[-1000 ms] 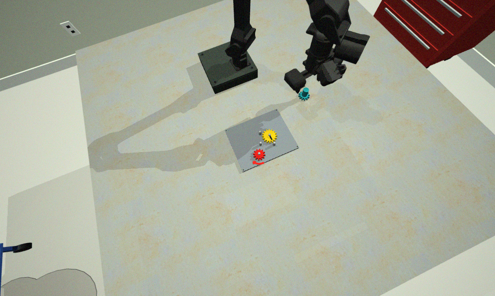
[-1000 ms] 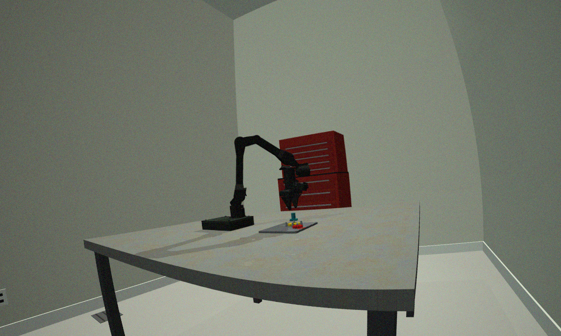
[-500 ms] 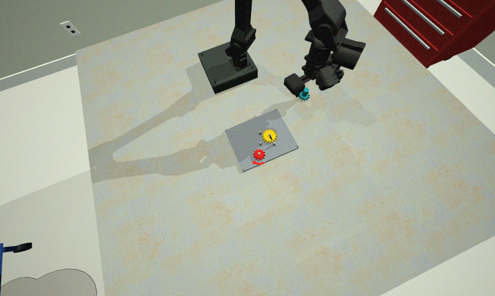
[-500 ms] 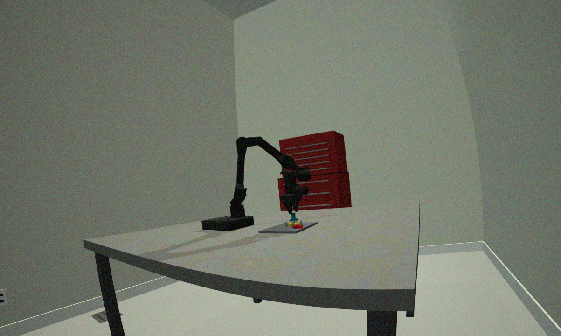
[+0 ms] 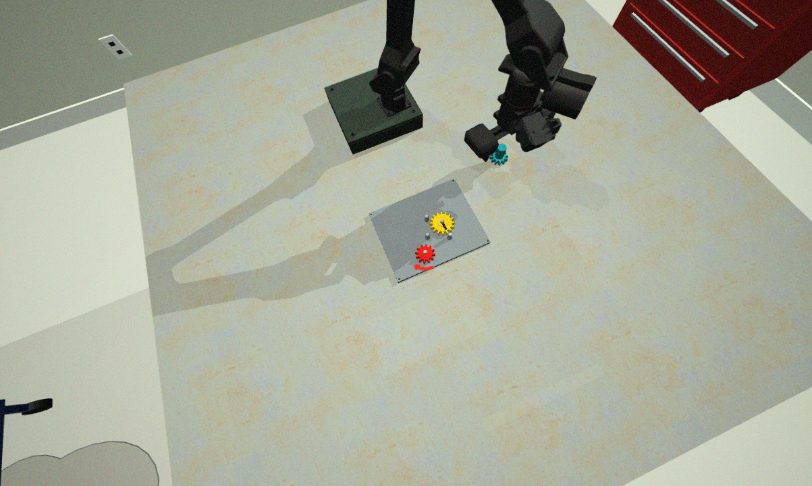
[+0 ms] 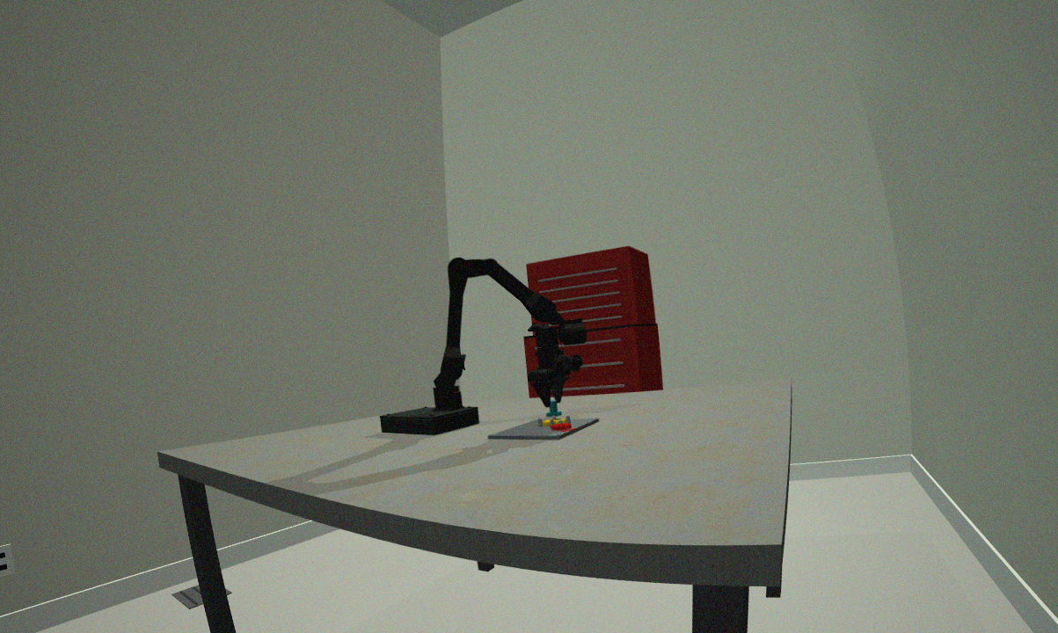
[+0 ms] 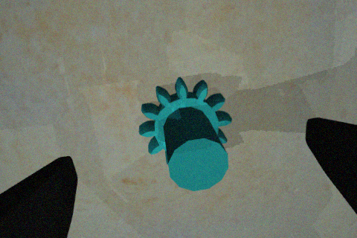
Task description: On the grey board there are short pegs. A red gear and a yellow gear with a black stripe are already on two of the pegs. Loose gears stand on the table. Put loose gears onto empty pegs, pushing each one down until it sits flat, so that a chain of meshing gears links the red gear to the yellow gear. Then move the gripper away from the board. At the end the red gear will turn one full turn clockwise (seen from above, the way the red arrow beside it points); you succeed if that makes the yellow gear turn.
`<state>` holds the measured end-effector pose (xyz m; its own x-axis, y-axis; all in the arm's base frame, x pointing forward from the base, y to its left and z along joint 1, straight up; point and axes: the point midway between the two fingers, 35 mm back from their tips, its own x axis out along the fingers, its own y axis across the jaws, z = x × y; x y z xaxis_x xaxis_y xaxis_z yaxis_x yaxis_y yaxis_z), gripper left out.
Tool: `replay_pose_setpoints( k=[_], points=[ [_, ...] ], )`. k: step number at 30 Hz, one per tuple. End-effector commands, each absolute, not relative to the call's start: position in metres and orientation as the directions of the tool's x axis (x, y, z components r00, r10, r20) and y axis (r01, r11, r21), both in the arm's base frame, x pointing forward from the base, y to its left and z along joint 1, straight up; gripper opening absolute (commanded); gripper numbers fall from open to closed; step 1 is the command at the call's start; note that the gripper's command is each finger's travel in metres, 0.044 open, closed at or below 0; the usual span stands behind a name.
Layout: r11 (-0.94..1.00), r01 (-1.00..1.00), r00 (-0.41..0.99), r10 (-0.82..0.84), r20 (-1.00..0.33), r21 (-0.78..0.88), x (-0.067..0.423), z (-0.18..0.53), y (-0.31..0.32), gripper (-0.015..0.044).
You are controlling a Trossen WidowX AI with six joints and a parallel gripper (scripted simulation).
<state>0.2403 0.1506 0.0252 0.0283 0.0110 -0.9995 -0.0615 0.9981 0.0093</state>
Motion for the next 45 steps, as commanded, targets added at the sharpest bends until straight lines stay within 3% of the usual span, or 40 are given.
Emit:
replay_pose_setpoints(
  k=[1,15,22,45],
  points=[
    [0.998,-0.056,0.023,0.012,-1.000,0.010,0.240,0.023,0.151,0.0414],
    [0.998,-0.056,0.023,0.012,-1.000,0.010,0.240,0.023,0.151,0.0046],
    [0.998,-0.056,0.023,0.012,-1.000,0.010,0.240,0.023,0.151,0.0000],
    [0.998,-0.056,0.024,0.012,-1.000,0.011,0.243,0.077,0.155,0.0000]
  ],
)
